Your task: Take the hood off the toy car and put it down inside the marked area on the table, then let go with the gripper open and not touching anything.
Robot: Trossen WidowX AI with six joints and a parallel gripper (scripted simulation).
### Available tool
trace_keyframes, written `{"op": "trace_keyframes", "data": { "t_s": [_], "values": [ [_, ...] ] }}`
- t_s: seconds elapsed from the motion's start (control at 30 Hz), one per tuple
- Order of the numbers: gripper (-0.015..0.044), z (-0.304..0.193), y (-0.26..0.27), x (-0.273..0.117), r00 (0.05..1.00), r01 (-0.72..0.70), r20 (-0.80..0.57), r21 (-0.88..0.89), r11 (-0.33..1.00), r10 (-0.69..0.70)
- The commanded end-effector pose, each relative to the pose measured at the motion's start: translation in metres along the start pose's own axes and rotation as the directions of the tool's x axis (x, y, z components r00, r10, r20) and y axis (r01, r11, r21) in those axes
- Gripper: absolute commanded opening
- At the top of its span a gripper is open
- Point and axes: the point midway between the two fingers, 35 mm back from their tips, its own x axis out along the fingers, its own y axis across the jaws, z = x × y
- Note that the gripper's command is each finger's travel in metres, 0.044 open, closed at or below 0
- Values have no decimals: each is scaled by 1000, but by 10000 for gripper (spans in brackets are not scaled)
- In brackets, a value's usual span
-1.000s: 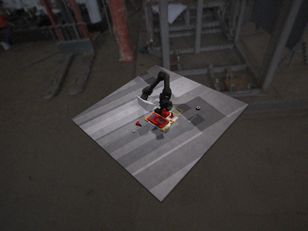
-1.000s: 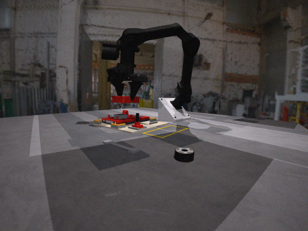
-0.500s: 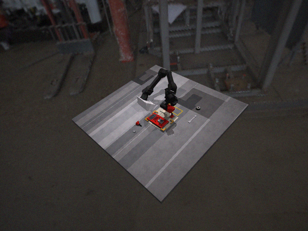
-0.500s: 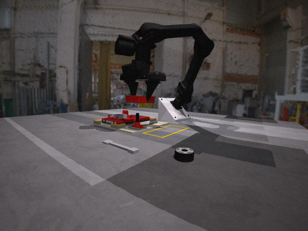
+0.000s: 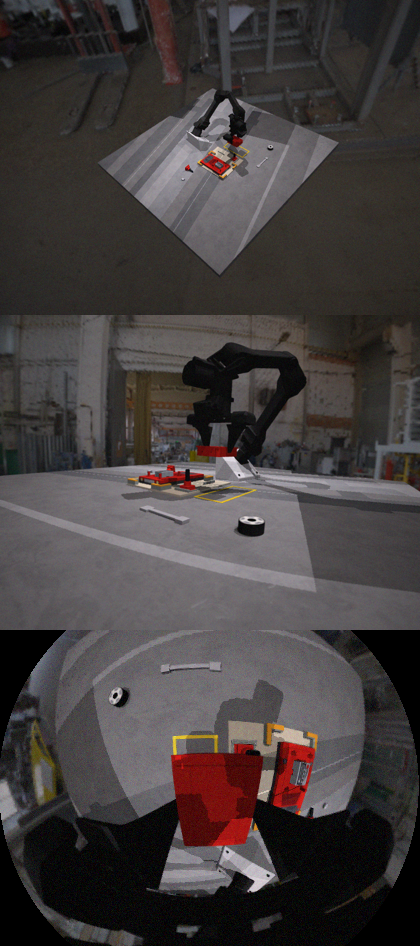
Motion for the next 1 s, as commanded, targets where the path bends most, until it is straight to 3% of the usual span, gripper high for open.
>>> {"op": "trace_keyframes", "data": {
  "t_s": [0.0,0.97],
  "values": [
    [0,-9,15,2,1000,-12,-10,7,1000,12],
    [0,-15,28,19,1000,-15,-10,6,1000,15]
  ]
}}
